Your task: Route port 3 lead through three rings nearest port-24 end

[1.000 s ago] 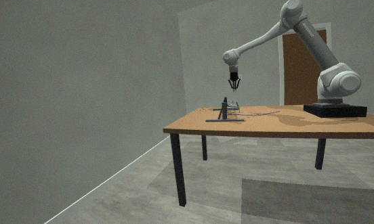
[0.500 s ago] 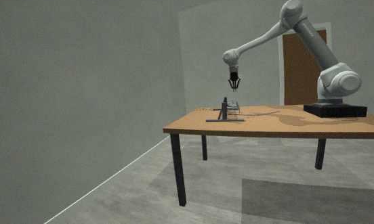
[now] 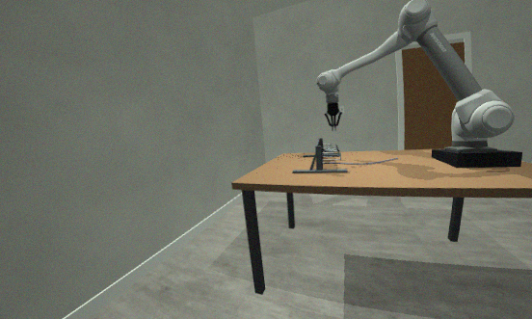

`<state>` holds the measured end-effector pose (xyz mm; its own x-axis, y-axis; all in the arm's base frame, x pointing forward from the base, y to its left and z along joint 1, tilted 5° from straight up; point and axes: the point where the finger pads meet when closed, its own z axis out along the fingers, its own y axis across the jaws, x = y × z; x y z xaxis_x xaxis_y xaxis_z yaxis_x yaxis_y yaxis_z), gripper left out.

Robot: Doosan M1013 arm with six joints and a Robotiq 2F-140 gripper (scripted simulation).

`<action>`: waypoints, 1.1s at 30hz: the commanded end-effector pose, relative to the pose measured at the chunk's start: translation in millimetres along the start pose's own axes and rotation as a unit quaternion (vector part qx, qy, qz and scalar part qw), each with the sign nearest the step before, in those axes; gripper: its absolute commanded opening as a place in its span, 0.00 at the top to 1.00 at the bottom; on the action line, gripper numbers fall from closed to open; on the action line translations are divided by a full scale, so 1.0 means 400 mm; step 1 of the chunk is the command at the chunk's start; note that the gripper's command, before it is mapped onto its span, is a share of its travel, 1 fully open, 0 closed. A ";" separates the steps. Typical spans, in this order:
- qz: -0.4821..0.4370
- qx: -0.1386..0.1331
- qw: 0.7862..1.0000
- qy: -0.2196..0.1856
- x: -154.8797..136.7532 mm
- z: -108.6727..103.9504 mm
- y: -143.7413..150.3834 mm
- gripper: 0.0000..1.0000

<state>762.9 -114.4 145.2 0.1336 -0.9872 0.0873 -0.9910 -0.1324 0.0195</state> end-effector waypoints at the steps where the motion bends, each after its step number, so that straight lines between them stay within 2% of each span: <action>1: 0.002 0.001 1.000 -0.002 0.007 -0.001 -0.005 1.00; 15: 0.002 0.001 1.000 -0.002 0.007 0.016 -0.005 1.00; 33: 0.002 0.001 1.000 -0.002 0.006 0.076 -0.005 1.00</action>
<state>769.2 -116.9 124.1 0.1336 -0.9871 0.0887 -0.9910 -0.1334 0.0081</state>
